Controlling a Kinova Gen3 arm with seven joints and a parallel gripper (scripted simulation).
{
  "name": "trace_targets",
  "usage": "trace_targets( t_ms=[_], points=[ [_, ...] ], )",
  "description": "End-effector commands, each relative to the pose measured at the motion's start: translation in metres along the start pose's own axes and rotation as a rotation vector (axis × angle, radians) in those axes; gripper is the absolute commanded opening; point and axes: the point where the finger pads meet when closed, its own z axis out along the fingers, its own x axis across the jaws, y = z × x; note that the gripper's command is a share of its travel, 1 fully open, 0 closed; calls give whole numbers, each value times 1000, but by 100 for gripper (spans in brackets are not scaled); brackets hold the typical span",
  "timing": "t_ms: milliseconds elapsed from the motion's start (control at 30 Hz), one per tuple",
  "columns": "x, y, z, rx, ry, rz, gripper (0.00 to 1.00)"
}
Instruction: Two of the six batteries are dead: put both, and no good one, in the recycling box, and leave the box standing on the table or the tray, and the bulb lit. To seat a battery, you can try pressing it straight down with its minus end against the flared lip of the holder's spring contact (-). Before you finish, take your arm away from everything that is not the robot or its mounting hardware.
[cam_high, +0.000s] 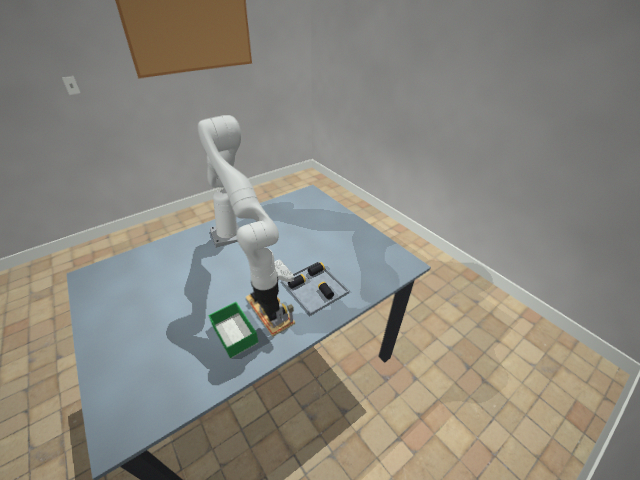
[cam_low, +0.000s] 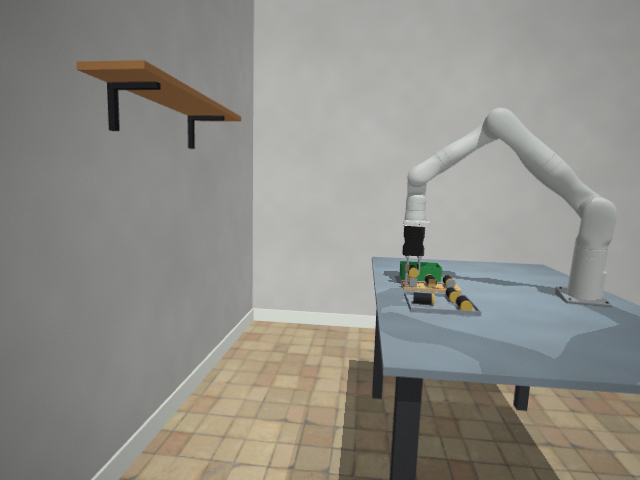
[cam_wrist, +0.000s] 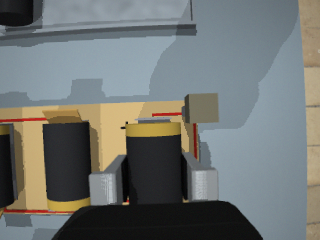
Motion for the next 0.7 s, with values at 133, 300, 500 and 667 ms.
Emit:
trace_targets(
  t_ms=[133, 300, 500, 667],
  points=[
    [1, 0, -1, -1, 3, 0, 57],
    [1, 0, -1, -1, 3, 0, 57],
    [1, 0, 1, -1, 3, 0, 57],
    [1, 0, 6, -1, 3, 0, 57]
  ],
)
